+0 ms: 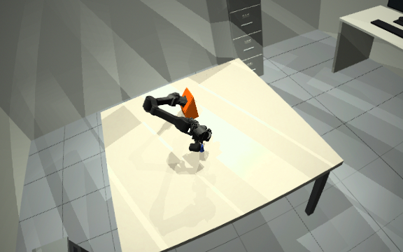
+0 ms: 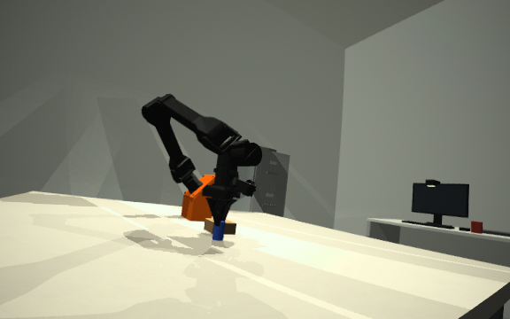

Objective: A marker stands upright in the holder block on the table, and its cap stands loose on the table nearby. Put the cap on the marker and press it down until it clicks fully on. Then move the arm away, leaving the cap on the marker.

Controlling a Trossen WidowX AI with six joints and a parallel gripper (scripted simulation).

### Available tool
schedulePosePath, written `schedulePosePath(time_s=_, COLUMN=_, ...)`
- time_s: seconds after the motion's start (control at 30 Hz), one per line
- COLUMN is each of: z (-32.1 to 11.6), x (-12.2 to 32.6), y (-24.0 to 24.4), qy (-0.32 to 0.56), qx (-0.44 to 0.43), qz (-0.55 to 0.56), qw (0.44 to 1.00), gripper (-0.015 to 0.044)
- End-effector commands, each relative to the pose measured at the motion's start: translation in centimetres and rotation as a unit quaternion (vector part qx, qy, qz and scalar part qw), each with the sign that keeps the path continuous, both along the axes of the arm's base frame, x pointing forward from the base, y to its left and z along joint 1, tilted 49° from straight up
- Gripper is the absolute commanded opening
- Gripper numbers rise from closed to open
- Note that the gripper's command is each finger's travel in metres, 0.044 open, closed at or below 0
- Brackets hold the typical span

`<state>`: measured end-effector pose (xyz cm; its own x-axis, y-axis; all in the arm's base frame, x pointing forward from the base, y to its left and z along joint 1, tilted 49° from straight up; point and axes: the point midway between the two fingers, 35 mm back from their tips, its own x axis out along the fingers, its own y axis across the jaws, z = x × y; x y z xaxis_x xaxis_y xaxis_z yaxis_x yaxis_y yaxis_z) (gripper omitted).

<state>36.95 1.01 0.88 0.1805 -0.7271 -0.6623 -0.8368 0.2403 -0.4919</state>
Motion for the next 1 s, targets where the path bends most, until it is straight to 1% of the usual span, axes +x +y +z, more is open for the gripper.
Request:
schedulePosePath(time_s=0.0, z=-0.6, x=0.0, y=-0.6, qy=0.005, qx=-0.003, qz=0.0, qw=1.0, gripper=0.0249)
schedulePosePath(time_s=0.5, z=-1.9, x=0.2, y=-2.1, qy=0.004, qx=-0.004, qz=0.0, qw=1.0, gripper=0.0249)
schedulePosePath(time_s=0.63, z=-1.9, x=0.2, y=-2.1, qy=0.004, qx=-0.004, qz=0.0, qw=1.0, gripper=0.0144)
schedulePosePath(time_s=0.93, z=-1.9, x=0.2, y=-2.1, qy=0.004, qx=-0.004, qz=0.0, qw=1.0, gripper=0.0084)
schedulePosePath(time_s=0.97, z=-1.8, x=0.2, y=-2.1, qy=0.004, qx=-0.004, qz=0.0, qw=1.0, gripper=0.0058)
